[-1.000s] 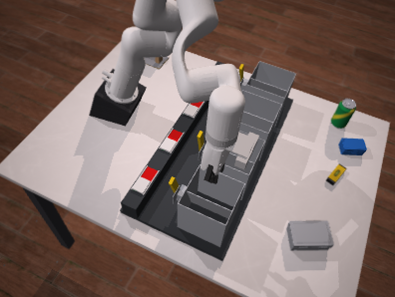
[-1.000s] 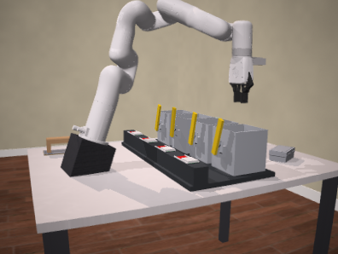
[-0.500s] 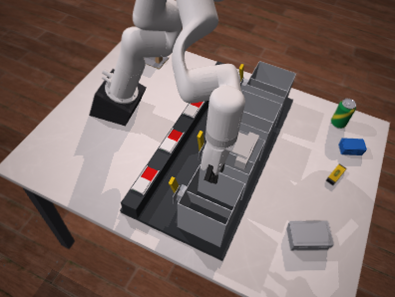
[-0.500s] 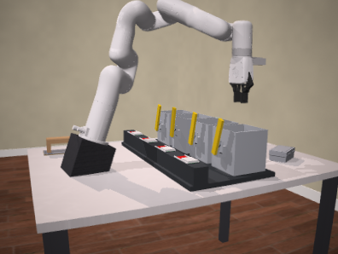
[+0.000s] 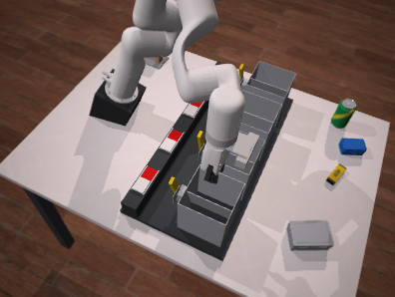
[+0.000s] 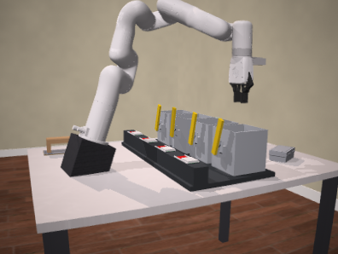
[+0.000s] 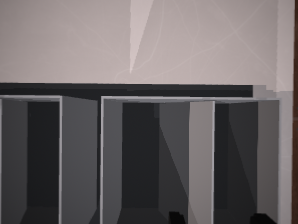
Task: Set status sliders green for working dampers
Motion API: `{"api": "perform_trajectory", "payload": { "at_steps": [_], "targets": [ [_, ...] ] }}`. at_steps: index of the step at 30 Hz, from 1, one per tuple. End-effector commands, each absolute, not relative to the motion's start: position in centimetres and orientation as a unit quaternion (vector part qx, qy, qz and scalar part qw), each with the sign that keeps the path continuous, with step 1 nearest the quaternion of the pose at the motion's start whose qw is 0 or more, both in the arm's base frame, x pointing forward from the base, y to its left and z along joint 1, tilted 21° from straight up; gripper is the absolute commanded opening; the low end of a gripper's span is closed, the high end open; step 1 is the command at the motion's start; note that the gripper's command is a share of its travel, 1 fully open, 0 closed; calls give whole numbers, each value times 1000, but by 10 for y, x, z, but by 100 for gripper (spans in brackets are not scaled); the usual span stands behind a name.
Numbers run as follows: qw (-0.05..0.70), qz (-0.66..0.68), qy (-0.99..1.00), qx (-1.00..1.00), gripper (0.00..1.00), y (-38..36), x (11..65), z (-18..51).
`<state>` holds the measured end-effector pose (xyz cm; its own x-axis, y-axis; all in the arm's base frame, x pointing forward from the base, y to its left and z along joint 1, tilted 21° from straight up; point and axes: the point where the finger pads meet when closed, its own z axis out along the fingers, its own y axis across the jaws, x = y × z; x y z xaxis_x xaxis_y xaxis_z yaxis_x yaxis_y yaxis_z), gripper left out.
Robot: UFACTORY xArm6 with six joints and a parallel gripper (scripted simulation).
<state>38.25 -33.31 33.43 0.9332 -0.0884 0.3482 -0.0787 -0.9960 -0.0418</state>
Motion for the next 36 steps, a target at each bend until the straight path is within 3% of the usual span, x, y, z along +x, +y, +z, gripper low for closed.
{"api": "perform_trajectory", "payload": {
  "at_steps": [1, 36],
  "targets": [
    [12, -179, 42, -983, 39, -334, 383, 336],
    [19, -179, 41, -983, 39, -336, 378, 333]
  ]
}}
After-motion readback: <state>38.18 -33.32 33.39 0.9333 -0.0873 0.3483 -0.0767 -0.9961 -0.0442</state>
